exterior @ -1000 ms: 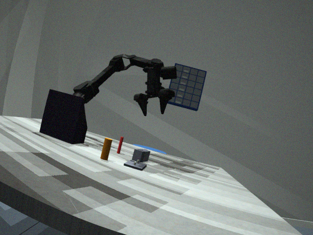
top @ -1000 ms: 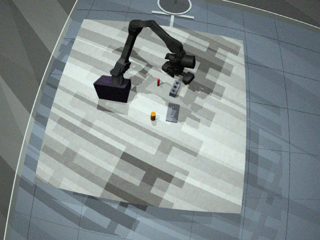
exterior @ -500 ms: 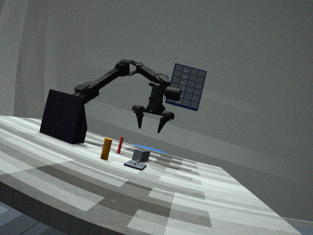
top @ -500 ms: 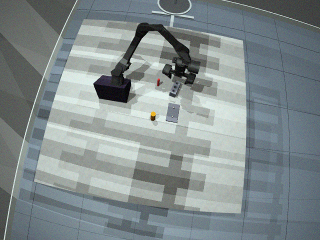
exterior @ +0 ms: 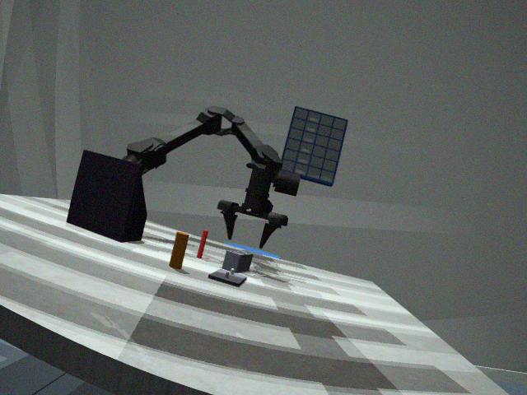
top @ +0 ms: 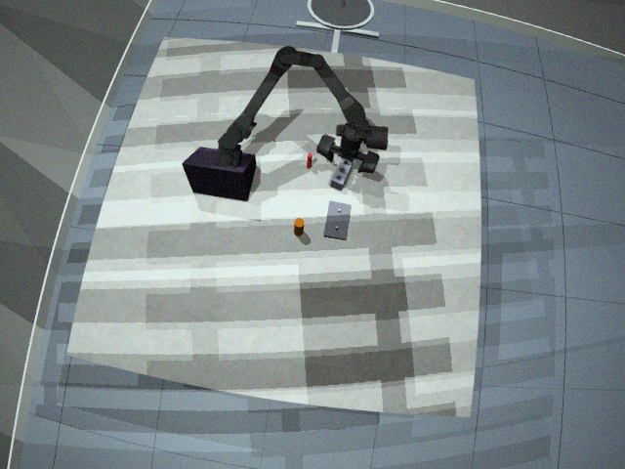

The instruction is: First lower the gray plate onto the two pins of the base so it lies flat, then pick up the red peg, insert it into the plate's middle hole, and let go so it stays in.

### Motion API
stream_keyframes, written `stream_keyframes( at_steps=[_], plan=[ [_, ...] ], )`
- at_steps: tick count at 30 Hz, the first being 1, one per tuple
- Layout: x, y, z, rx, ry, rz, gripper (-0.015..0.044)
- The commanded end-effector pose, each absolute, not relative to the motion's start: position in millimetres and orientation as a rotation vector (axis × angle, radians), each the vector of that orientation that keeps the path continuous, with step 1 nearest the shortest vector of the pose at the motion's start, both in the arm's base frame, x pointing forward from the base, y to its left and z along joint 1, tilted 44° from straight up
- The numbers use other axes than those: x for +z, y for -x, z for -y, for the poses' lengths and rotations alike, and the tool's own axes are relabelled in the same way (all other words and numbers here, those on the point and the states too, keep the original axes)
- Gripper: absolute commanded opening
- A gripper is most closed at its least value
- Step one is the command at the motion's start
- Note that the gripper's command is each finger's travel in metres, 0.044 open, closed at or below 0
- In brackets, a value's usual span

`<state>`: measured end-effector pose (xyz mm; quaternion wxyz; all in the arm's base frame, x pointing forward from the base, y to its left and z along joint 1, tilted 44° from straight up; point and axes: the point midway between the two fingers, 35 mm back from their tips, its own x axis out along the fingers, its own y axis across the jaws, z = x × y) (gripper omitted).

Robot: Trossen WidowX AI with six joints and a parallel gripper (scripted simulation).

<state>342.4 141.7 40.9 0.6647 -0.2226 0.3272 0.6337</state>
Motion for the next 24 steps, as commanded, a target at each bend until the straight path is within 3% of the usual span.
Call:
stream_keyframes(
  at_steps=[1, 24],
  plan=[
    [32.7, -338.3, -146.1, 1.438, 0.484, -0.756, 0.0440],
    [8.6, -338.0, -169.4, 1.439, 0.484, -0.756, 0.0440]
  ],
)
